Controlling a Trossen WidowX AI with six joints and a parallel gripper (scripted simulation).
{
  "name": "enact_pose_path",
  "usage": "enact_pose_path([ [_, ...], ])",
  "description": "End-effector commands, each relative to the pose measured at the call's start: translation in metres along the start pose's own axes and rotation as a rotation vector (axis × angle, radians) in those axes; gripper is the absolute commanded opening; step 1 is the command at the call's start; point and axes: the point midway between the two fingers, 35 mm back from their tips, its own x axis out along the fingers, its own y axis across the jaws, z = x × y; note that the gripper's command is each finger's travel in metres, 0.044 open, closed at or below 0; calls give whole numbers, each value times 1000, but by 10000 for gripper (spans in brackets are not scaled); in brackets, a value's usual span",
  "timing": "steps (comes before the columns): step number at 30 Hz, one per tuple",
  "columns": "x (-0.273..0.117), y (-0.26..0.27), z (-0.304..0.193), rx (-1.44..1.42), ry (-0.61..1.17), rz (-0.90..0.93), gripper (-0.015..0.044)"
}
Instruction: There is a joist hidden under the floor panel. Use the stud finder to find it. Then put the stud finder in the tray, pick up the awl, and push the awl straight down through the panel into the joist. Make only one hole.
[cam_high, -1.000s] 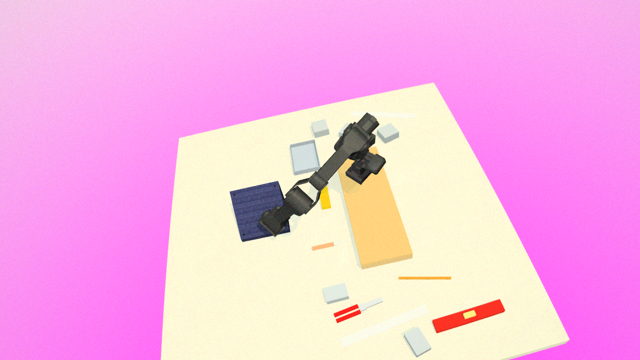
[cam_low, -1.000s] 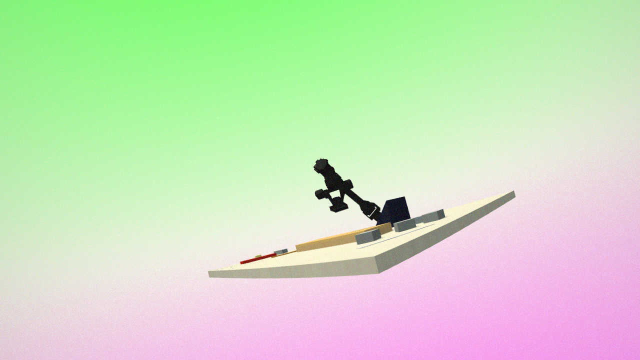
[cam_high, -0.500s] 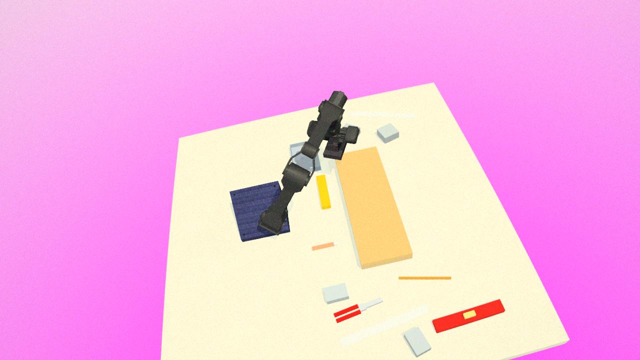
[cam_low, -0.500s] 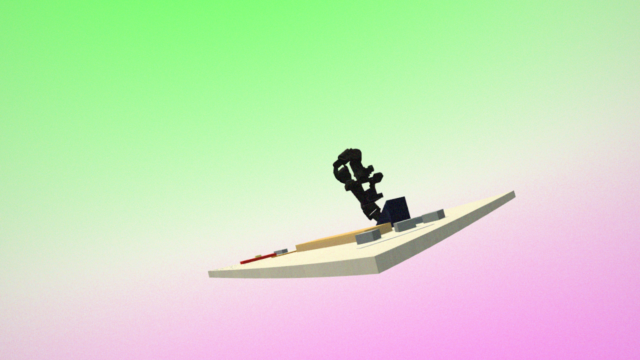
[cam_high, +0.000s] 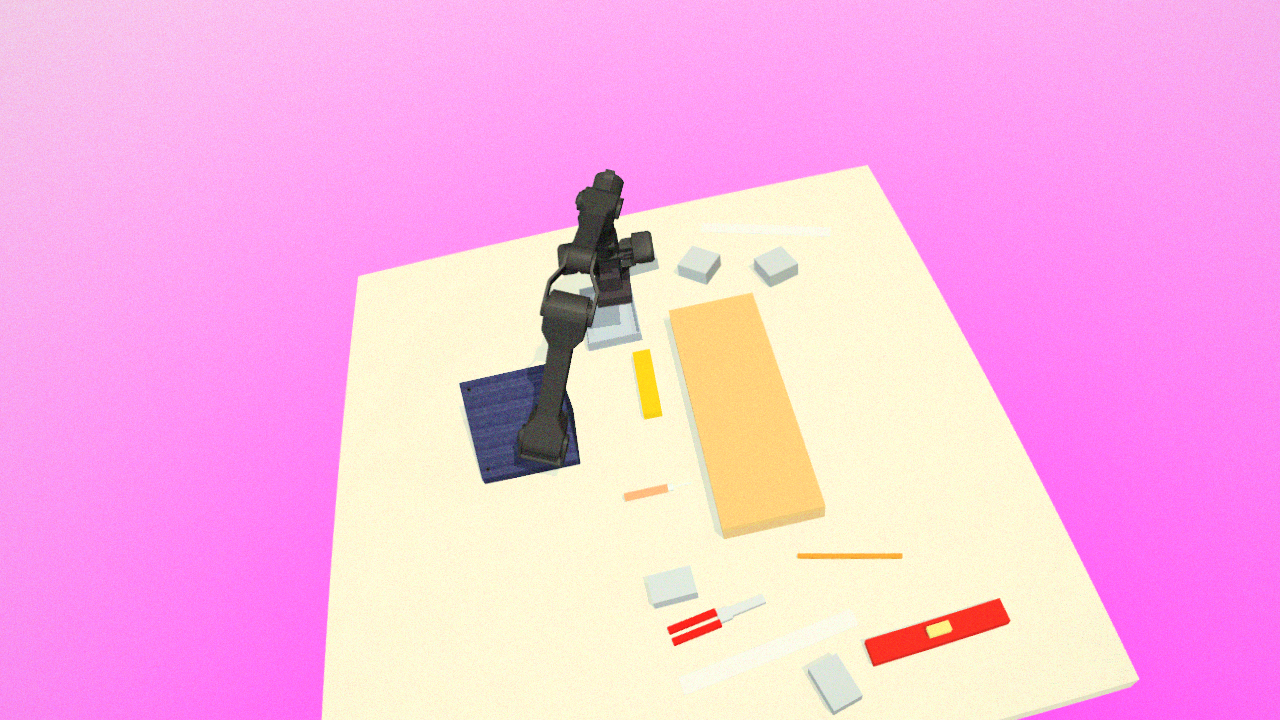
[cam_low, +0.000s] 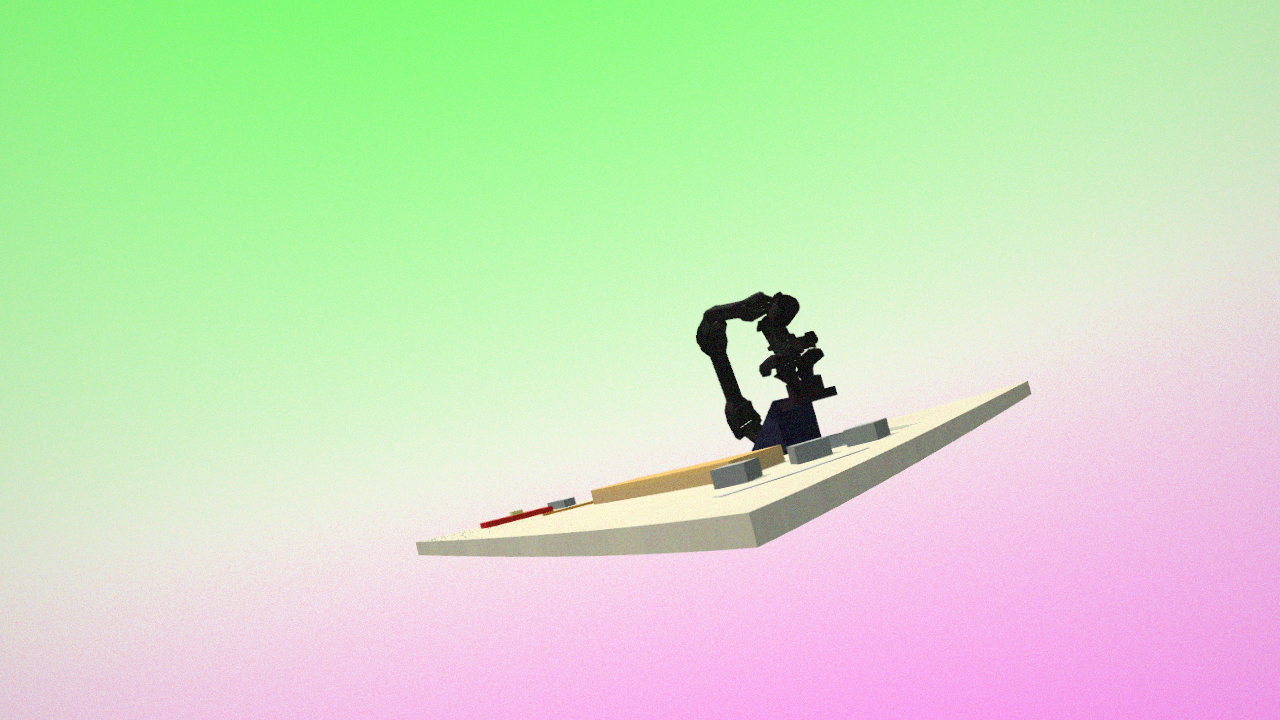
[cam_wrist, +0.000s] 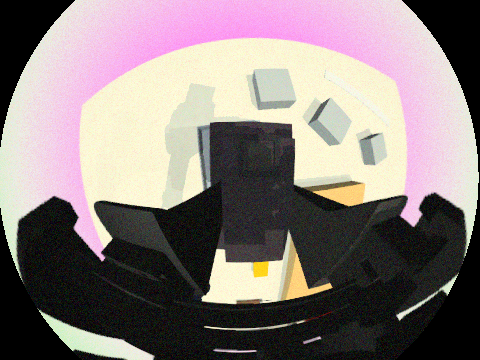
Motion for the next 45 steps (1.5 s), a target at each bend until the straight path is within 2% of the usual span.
enact_pose_path([
  [1, 12, 26, 13, -79, 4, 17, 0],
  [45, 76, 24, -4, -78, 5, 16, 0],
])
